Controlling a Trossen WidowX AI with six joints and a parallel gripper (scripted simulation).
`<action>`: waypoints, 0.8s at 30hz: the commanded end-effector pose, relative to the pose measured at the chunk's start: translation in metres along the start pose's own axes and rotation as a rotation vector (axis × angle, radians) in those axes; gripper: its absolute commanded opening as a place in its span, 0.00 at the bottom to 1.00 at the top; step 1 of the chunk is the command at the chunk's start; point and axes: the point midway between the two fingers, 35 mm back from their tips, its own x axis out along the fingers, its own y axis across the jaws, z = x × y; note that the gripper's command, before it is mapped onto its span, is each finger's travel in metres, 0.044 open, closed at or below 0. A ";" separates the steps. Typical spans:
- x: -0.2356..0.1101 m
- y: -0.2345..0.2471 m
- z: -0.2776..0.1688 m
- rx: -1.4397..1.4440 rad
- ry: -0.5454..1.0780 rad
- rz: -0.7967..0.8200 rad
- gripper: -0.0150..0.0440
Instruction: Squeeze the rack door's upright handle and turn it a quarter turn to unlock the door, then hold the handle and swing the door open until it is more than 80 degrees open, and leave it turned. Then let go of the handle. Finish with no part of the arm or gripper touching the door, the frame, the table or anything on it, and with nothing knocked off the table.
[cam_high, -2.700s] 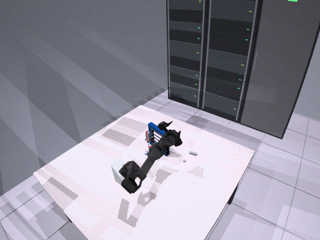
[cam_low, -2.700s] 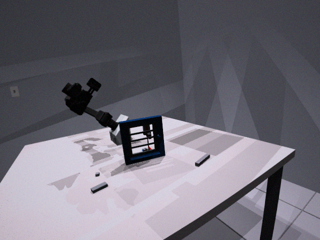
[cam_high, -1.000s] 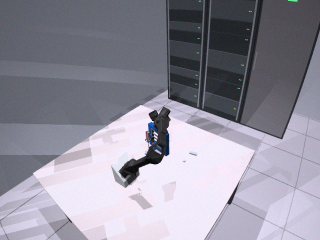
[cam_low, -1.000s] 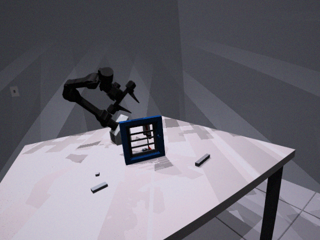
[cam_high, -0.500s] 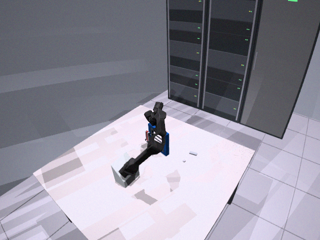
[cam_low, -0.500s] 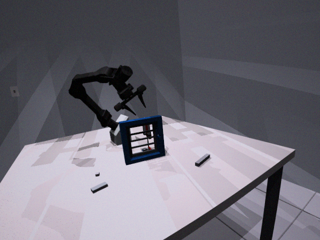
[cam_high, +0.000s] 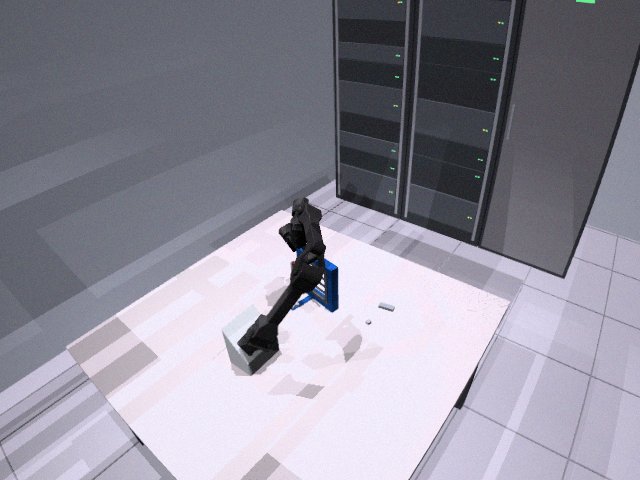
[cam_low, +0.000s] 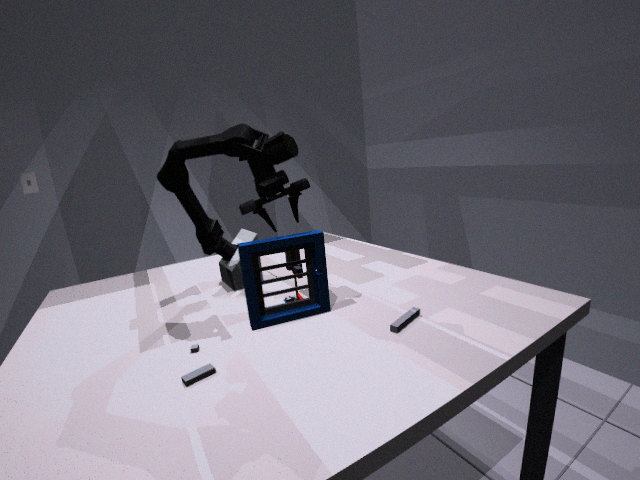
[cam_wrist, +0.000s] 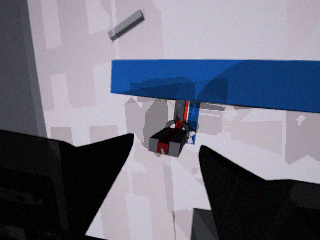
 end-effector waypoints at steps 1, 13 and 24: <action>0.001 0.004 -0.004 -0.016 0.004 -0.061 0.75; 0.007 0.017 -0.017 -0.087 0.011 -0.267 0.75; 0.020 0.014 -0.017 -0.085 0.034 -0.269 0.75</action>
